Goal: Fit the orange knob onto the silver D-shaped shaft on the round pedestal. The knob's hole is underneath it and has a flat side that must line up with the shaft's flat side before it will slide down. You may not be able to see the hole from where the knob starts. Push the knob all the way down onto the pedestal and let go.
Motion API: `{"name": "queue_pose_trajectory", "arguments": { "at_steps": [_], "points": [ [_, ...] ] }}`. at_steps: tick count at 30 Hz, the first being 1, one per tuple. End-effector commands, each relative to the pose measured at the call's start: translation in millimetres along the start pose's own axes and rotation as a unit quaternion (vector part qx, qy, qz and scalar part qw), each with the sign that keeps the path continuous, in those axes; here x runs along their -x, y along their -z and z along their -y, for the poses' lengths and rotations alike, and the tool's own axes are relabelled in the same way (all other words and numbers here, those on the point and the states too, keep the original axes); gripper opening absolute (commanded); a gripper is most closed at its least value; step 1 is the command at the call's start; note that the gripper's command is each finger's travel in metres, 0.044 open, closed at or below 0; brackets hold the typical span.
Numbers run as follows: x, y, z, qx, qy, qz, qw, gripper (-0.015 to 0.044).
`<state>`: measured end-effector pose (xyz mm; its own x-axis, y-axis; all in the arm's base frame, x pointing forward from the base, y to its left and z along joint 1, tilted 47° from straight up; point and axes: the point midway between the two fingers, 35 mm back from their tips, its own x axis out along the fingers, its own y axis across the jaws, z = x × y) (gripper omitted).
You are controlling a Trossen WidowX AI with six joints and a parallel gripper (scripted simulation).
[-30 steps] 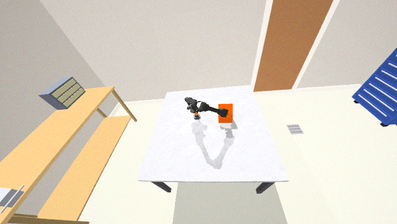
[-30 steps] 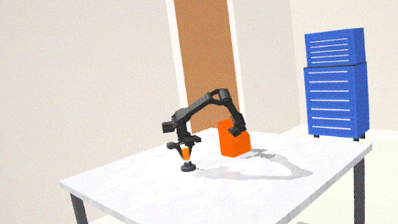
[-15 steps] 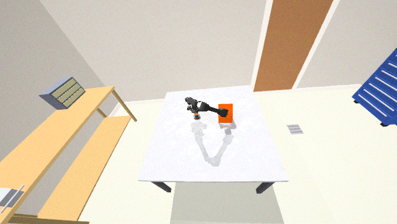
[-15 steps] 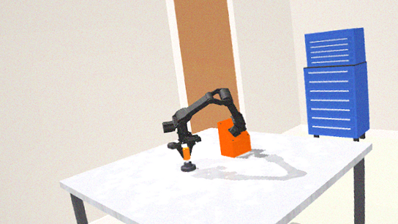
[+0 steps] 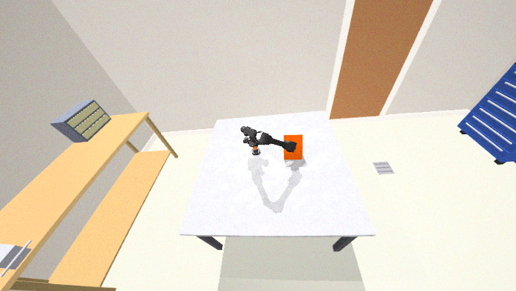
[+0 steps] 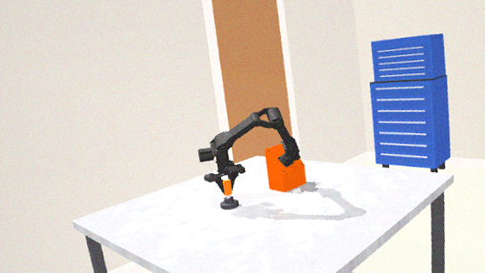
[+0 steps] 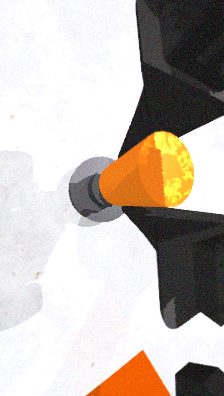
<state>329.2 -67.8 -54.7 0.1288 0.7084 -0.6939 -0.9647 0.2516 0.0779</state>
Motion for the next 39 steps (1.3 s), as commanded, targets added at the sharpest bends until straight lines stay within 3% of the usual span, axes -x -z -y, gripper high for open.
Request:
{"name": "queue_pose_trajectory", "arguments": {
  "at_steps": [1, 9, 16, 39],
  "points": [
    [-0.4, -0.2, 0.9, 0.001, 0.001, 0.0, 1.0, 0.0],
    [4.8, -1.0, 1.8, 0.006, 0.001, 0.0, 1.0, 0.0],
    [6.1, -1.7, 3.6, 0.106, 0.001, 0.0, 0.994, 0.0],
    [0.1, -0.5, 8.2, 0.106, 0.001, 0.0, 0.994, 0.0]
  ]
}}
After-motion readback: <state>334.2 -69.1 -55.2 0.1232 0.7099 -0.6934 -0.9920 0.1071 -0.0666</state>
